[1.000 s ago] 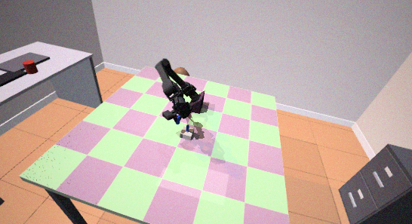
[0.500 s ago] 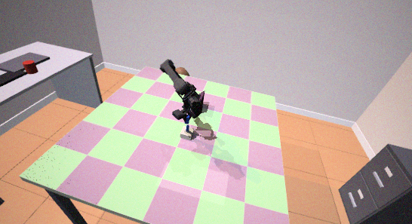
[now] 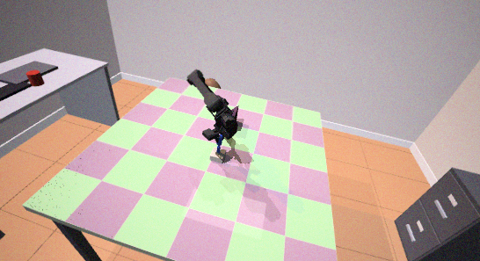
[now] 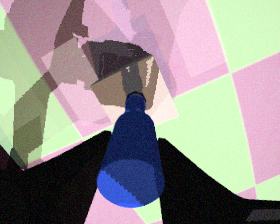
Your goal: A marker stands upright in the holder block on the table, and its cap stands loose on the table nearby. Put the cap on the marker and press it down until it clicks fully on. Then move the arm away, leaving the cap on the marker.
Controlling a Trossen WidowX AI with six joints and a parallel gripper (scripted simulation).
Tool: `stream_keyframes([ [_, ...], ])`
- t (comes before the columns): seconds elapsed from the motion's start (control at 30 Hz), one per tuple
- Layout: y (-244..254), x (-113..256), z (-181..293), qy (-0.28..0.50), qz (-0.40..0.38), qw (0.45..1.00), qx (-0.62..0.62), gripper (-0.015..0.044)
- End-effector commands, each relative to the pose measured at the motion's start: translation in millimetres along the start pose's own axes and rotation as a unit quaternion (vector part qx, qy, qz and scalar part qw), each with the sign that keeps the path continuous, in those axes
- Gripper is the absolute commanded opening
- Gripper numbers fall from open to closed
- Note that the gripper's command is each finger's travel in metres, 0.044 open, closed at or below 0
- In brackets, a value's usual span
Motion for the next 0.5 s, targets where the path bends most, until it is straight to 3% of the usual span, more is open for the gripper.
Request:
stream_keyframes([
  [0.0, 0, -7, 1, 0.003, 0.000, 1.000, 0.004, 0.0000],
  [0.47, 0, -30, 0, 0.003, 0.000, 1.000, 0.004, 0.0000],
])
Point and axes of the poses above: the point midway between the two fingers, 35 mm back from their tips, its own x axis back along the fingers, its own y axis across the jaws, z = x × y, the point moved 1 cm from there along x, back along the fingers, and after that the axes turned 11 degrees about -x, right-handed, at the moved point
